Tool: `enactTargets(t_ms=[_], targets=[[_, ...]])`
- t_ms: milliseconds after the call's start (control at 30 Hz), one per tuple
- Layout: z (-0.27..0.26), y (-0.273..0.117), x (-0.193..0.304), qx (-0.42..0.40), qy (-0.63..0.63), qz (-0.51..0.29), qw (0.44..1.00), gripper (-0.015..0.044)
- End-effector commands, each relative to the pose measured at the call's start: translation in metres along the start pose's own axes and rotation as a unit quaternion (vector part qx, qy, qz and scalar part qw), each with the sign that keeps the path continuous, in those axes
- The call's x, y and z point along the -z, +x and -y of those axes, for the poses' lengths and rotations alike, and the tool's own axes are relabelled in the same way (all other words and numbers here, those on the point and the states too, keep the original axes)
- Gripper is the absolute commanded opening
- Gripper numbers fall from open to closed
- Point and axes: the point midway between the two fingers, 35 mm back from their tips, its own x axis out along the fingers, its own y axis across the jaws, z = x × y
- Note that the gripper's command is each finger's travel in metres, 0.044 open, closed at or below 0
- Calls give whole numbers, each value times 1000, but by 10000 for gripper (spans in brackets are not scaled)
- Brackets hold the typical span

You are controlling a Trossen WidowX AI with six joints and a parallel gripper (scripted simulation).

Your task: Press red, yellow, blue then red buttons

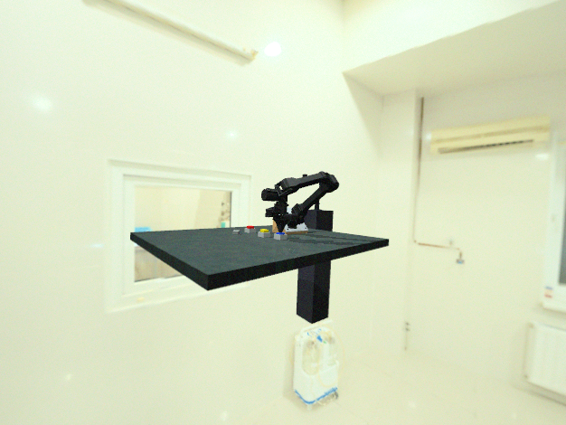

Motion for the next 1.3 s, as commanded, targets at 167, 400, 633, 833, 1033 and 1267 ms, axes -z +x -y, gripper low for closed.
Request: enactTargets(t_ms=[167, 400, 633, 833, 1033, 1267], targets=[[-1, 2, 1, -3, 2, -2, 1000, 20], [-1, 2, 1, -3, 2, -2, 1000, 20], [0, -31, 1, -3, 2, -2, 1000, 20], [0, -75, 1, 12, 18, 21, 1000, 20], [1, -93, 2, 17, 25, 29, 999, 20], [68, -105, -15, 20, 64, 28, 997, 20]])
